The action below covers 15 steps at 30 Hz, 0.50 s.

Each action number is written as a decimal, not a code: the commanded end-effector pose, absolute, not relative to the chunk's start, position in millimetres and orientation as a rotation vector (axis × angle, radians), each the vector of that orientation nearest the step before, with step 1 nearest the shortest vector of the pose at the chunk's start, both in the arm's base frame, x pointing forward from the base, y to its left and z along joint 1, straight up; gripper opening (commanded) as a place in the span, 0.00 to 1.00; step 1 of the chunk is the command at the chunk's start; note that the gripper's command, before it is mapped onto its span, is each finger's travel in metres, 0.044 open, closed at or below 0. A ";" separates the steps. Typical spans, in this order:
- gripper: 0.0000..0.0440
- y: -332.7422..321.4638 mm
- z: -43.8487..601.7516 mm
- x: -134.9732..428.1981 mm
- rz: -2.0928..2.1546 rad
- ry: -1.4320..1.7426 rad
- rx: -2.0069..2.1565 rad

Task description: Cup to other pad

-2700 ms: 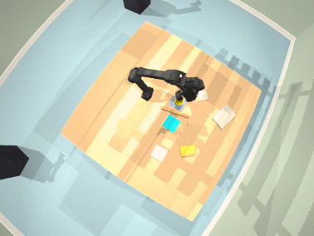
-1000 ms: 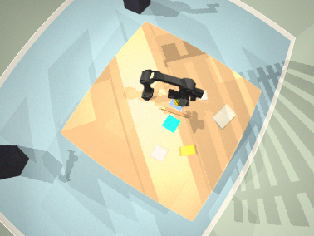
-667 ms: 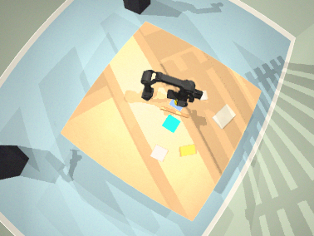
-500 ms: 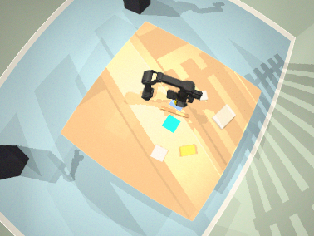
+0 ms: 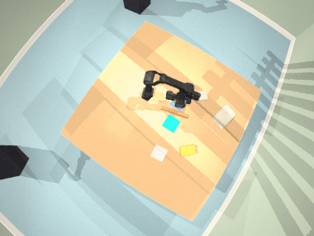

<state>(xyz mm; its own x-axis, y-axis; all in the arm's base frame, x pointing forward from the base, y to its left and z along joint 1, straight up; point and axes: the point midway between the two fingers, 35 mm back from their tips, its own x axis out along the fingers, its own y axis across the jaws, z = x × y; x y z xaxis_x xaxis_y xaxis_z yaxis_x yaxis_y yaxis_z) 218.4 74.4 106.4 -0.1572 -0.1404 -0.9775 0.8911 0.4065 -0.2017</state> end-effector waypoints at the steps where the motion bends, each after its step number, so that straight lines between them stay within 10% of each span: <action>1: 0.40 74.0 94.9 216.8 -1.066 1.441 0.698; 10: 0.39 74.6 67.7 213.3 -1.039 1.462 0.660; 15: 0.15 73.4 59.2 213.3 -1.007 1.465 0.635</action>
<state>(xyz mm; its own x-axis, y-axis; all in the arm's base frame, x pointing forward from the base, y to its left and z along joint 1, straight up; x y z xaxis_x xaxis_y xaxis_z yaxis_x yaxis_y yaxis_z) 213.7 75.1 63.9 -0.1642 -0.1554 -0.9741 0.8590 0.4629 -0.2186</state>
